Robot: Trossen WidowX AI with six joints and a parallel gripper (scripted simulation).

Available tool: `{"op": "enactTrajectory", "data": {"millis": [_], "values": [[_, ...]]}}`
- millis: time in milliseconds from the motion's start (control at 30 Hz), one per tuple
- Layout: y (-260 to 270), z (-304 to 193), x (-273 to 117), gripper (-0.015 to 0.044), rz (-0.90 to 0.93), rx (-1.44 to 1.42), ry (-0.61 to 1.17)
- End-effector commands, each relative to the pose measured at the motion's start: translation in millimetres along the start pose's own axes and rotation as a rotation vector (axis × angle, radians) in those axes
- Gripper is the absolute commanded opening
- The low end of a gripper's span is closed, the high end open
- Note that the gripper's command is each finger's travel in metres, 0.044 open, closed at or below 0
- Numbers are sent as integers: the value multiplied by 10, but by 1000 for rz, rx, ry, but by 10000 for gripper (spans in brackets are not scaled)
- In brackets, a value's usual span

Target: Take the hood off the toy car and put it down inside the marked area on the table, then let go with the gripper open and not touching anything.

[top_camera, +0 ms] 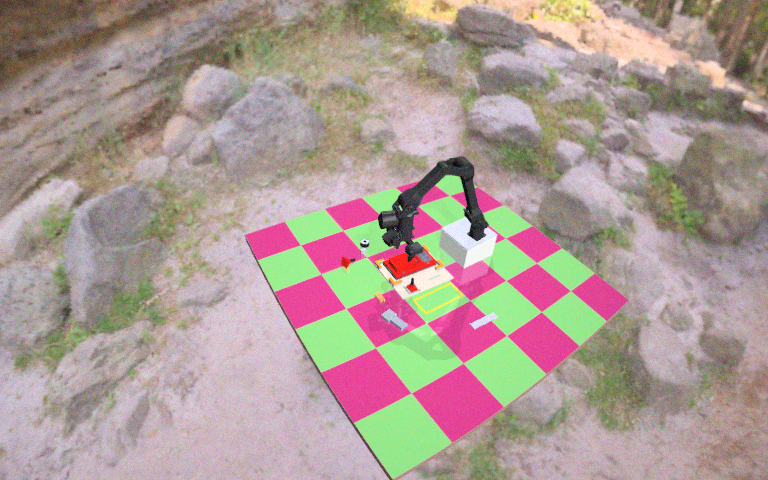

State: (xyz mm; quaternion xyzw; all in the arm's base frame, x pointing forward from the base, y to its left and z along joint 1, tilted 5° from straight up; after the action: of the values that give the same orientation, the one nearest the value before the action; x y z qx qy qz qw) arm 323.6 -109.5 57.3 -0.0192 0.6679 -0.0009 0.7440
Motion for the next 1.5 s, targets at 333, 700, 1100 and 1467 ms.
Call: {"op": "enactTrajectory", "data": {"millis": [333, 700, 1100, 1467], "values": [[-9, -3, 81, 440, -4, -4, 0], [-13, -6, 148, 440, -4, -4, 0], [-16, -12, 220, 440, -4, -4, 0], [-17, -12, 262, 440, -4, -4, 0]]}}
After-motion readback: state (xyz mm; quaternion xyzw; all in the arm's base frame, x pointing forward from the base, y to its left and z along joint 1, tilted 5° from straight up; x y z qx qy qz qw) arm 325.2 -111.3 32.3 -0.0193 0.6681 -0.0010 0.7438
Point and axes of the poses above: the point midway between the two fingers, 35 mm back from their tips, its own x axis out along the fingers, its own y axis across the jaws, z = x × y, the point moved 2 cm from there along -x, back along the fingers, and after that the axes turned 9 degrees about -x, right-handed, at the moved point
